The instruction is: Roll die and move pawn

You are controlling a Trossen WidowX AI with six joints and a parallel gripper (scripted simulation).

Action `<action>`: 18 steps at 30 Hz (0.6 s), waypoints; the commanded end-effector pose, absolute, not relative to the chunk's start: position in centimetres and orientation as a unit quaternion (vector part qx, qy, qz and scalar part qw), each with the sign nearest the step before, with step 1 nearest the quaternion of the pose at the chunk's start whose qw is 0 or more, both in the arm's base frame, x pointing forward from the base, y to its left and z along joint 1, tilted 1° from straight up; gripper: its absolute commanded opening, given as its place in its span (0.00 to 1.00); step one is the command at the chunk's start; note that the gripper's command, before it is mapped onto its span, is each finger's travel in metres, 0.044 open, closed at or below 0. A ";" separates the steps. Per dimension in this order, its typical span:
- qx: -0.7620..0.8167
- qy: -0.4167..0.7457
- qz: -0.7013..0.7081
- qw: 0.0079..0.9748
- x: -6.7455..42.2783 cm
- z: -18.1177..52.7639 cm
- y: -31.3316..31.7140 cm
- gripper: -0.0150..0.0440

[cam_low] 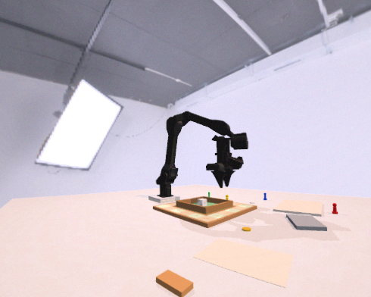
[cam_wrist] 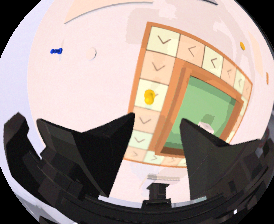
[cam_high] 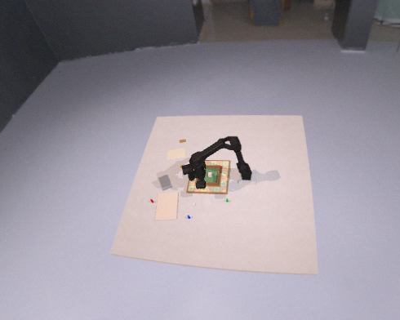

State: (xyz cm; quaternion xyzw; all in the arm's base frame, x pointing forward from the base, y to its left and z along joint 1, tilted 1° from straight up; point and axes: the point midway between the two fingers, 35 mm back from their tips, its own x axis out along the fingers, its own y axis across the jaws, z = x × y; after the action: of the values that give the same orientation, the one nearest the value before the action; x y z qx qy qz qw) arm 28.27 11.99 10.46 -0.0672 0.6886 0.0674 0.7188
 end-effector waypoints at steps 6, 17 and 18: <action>-0.066 0.688 0.066 0.719 28.6 10.4 13.1 0.59; -0.066 0.688 0.066 0.719 28.7 8.5 13.1 0.59; -0.066 0.688 0.066 0.719 28.8 8.3 13.1 0.59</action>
State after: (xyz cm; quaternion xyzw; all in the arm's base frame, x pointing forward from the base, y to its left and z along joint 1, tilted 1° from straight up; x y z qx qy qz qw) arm 28.73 13.14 8.78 -0.0670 0.6882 0.0681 0.7192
